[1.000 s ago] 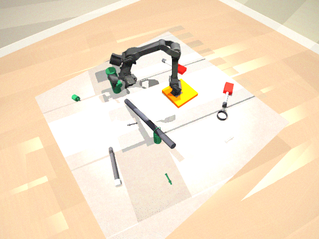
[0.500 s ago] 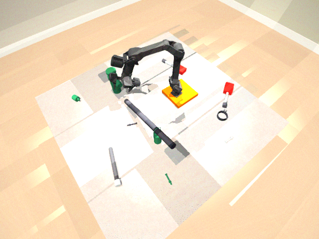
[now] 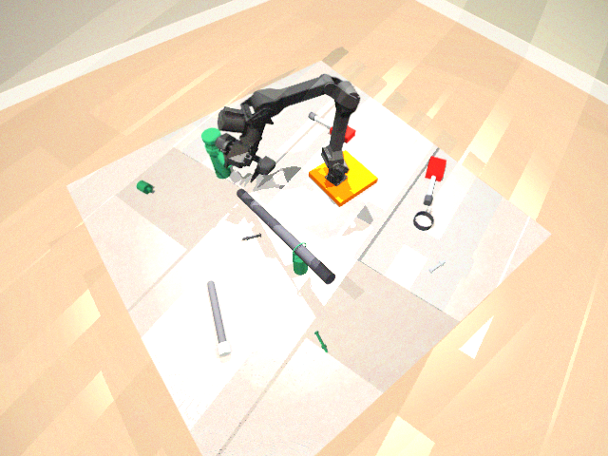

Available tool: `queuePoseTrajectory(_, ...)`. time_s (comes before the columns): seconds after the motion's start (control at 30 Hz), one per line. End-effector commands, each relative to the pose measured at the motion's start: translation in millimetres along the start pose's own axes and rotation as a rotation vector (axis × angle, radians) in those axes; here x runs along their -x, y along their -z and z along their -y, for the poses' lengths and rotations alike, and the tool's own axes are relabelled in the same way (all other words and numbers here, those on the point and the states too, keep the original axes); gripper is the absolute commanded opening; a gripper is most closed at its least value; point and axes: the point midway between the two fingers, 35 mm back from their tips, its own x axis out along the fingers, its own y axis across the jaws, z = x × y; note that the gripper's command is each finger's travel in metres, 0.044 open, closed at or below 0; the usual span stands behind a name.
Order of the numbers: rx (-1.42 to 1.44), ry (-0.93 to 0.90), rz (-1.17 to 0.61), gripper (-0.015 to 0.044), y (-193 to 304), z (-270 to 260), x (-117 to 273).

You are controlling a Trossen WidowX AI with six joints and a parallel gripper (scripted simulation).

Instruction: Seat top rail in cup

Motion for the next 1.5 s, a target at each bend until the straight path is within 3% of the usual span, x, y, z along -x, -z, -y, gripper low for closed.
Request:
queuePoseTrajectory(0.0, -0.642, 0.052, 0.034, 0.0440, -24, -30, 49)
queuePoseTrajectory(0.67, -0.593, 0.047, 0.019, 0.0440, -24, -31, 46)
queuePoseTrajectory(0.93, 0.063, -0.077, -0.148, 0.0440, -22, -37, 6)
queuePoseTrajectory(1.27, 0.998, -0.414, -0.223, 0.0440, -12, -52, -49)
queuePoseTrajectory(1.47, 1.058, -0.441, -0.219, 0.0440, -11, -53, -52)
